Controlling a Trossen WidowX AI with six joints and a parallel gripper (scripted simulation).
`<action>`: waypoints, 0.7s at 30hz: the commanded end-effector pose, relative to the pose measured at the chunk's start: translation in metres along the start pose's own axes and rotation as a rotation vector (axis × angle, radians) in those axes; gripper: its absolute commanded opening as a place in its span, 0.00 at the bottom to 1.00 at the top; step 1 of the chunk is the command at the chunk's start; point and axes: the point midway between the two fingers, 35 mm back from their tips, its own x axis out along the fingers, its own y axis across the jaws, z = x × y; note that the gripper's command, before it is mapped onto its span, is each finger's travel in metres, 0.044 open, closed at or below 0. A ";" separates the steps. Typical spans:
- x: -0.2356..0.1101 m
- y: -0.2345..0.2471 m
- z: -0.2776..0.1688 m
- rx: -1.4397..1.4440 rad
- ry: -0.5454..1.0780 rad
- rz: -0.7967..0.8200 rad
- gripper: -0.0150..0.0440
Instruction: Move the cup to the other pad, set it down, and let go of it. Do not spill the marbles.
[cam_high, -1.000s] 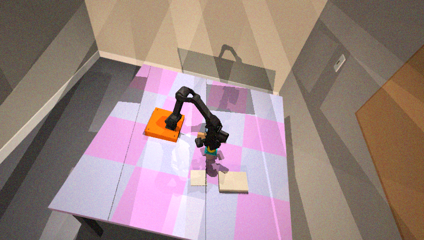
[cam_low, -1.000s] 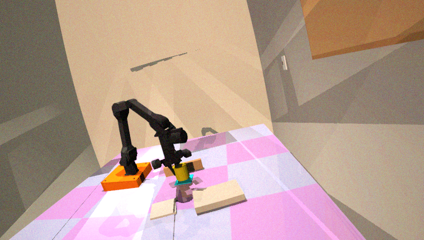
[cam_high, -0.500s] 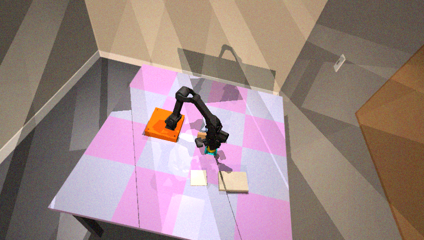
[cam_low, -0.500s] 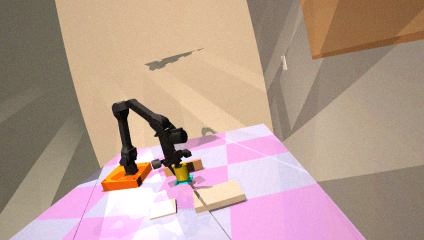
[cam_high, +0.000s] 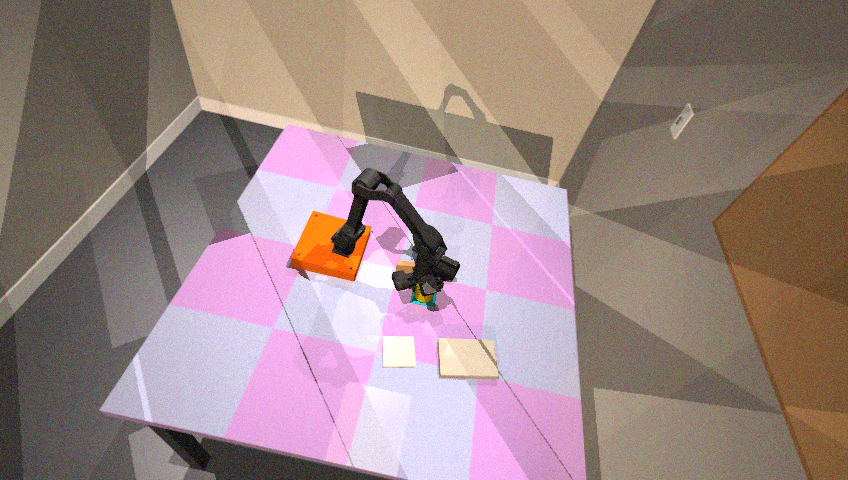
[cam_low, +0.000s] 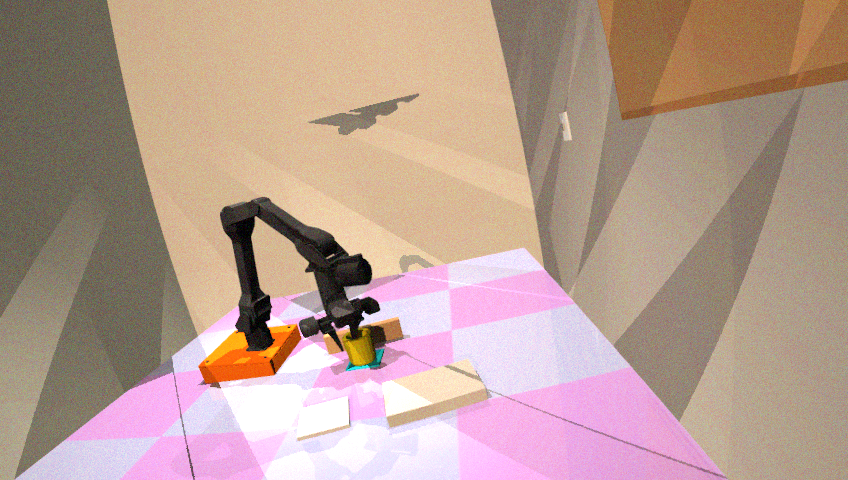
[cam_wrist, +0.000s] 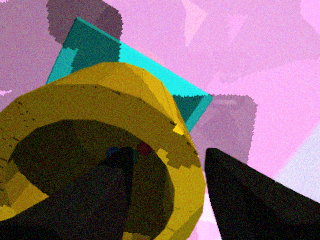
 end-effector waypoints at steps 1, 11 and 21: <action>-0.005 0.000 0.000 -0.001 0.000 0.002 0.50; -0.019 0.001 0.001 -0.002 0.001 0.002 0.50; -0.033 0.001 0.002 -0.004 0.003 0.002 0.50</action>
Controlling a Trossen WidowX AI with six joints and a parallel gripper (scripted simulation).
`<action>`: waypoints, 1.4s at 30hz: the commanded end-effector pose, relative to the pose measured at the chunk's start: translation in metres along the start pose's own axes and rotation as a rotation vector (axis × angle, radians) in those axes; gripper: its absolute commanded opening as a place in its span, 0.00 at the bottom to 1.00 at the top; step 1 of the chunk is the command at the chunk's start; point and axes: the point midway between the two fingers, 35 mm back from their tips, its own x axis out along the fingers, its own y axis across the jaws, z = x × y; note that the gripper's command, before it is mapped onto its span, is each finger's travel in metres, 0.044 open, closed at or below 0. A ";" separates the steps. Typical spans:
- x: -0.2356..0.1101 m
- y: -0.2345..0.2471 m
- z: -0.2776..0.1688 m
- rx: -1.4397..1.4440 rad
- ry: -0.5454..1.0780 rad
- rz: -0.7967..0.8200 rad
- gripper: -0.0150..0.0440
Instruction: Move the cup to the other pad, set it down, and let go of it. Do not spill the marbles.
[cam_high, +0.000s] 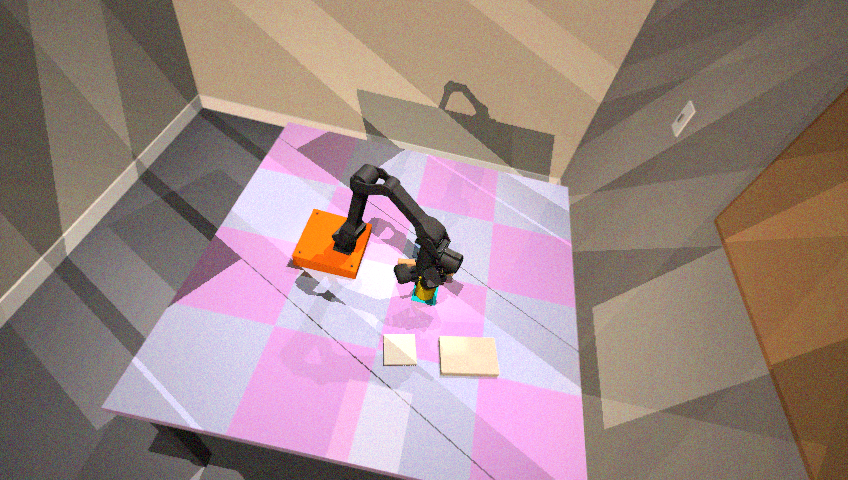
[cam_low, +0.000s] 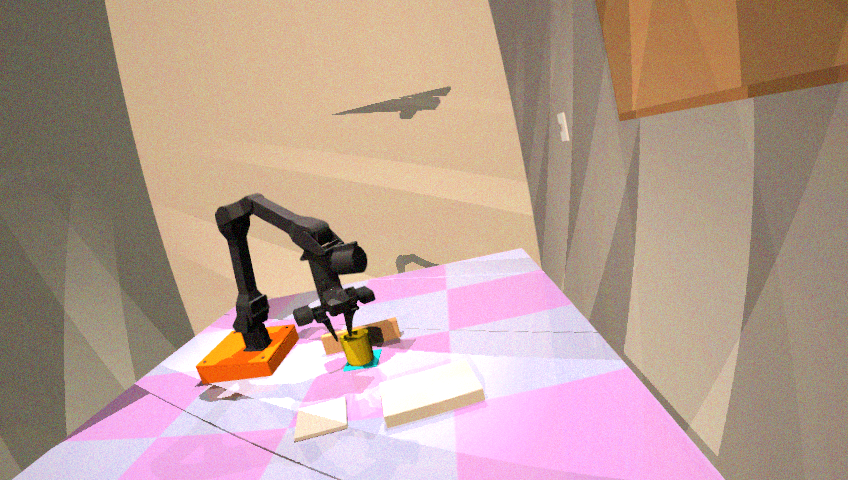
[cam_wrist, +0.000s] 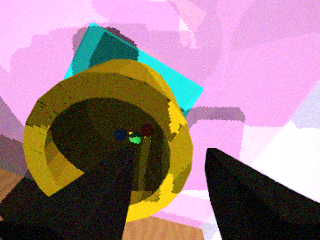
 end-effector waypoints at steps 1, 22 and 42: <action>-0.006 0.000 0.000 -0.005 0.001 0.005 0.50; -0.018 -0.001 0.002 -0.002 0.000 0.000 0.95; -0.079 0.000 0.005 -0.006 0.003 0.005 1.00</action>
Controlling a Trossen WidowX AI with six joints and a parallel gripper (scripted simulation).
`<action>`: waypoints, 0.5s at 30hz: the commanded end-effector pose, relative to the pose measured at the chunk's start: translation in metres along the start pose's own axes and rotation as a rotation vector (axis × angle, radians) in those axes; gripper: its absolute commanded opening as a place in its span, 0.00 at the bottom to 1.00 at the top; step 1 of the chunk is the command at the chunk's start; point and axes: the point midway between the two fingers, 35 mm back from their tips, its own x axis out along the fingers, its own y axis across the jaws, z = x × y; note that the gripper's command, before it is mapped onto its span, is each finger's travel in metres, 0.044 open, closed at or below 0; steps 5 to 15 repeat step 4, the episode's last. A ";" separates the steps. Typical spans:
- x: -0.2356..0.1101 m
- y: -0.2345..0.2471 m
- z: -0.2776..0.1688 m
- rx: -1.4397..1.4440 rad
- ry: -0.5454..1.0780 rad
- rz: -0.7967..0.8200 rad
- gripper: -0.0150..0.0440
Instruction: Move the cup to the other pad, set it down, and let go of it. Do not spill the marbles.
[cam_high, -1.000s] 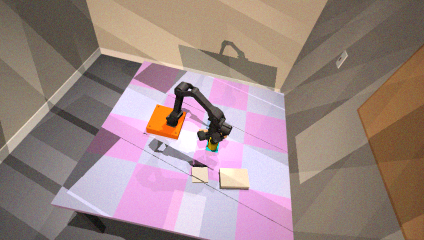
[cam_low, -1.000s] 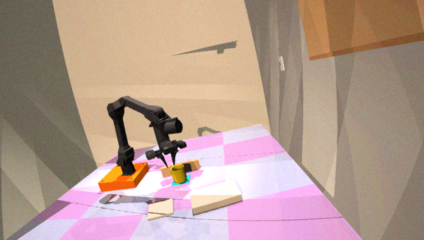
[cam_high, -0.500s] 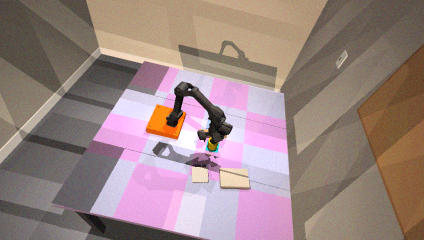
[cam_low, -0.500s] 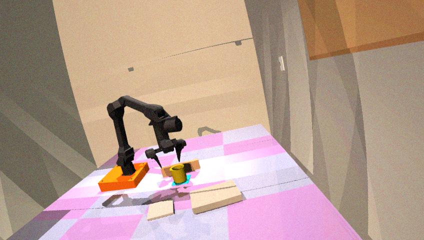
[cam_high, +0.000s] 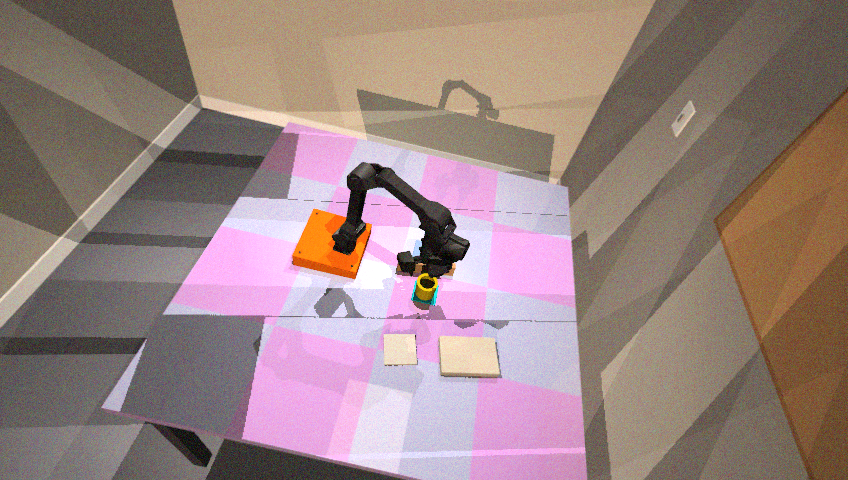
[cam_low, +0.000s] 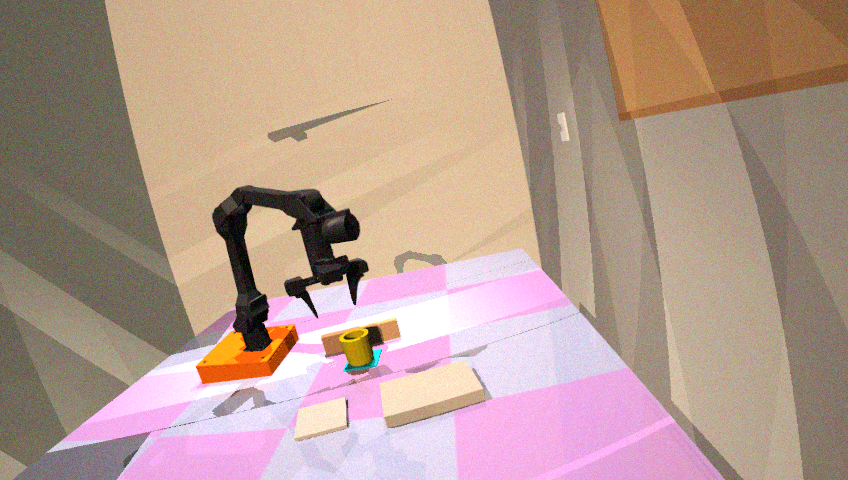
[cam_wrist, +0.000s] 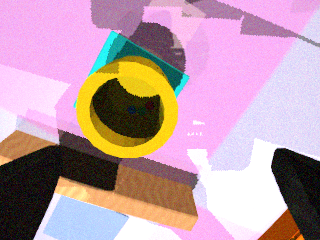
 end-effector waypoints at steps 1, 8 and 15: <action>-0.008 0.000 0.000 -0.006 0.005 0.004 1.00; -0.005 0.000 0.001 0.000 -0.002 0.001 1.00; -0.005 0.000 0.001 0.000 -0.002 0.001 1.00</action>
